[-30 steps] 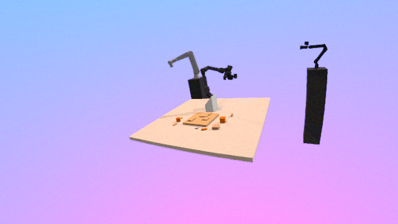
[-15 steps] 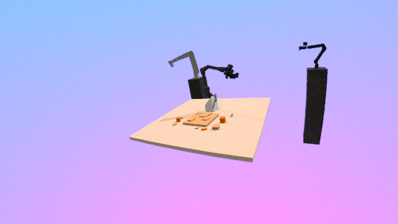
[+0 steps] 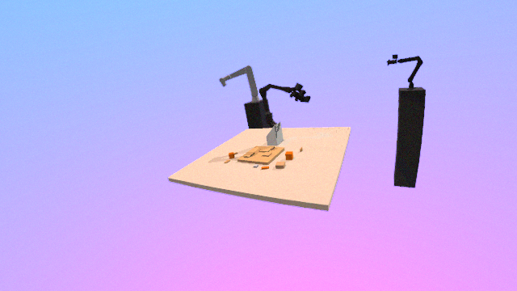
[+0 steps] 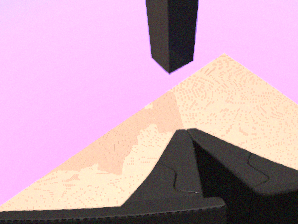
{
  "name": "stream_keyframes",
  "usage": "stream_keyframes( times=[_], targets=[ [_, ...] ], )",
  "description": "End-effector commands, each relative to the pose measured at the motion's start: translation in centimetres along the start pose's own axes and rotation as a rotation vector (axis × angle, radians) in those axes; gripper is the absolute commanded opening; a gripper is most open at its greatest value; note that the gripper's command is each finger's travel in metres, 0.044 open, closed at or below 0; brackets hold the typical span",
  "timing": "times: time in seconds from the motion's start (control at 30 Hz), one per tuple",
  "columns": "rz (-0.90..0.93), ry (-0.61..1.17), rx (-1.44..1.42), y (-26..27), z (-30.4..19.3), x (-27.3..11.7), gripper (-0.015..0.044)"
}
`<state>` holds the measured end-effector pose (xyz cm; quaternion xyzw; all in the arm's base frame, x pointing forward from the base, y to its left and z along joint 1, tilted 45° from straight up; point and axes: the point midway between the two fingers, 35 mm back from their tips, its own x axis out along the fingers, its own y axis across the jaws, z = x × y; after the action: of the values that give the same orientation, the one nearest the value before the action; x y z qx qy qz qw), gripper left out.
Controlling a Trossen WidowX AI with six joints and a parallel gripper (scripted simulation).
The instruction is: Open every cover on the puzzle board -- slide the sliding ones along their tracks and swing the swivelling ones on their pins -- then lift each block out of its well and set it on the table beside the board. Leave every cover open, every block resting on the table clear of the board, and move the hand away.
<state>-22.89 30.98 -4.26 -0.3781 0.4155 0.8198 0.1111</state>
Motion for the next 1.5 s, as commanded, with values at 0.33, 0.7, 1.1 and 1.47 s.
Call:
stream_keyframes(
  times=[0.33,0.7,1.1,1.47],
  targets=[
    [-0.168,-0.004,0.235,-6.2,-2.6,-3.7,0.0],
    [-0.273,-0.003,0.403,-9.9,-5.3,-6.6,0.0],
    [-0.421,-0.01,0.636,-14.1,-8.8,-10.4,0.0],
    [-0.548,-0.01,0.851,-17.1,-12.9,-13.9,0.0]
  ],
)
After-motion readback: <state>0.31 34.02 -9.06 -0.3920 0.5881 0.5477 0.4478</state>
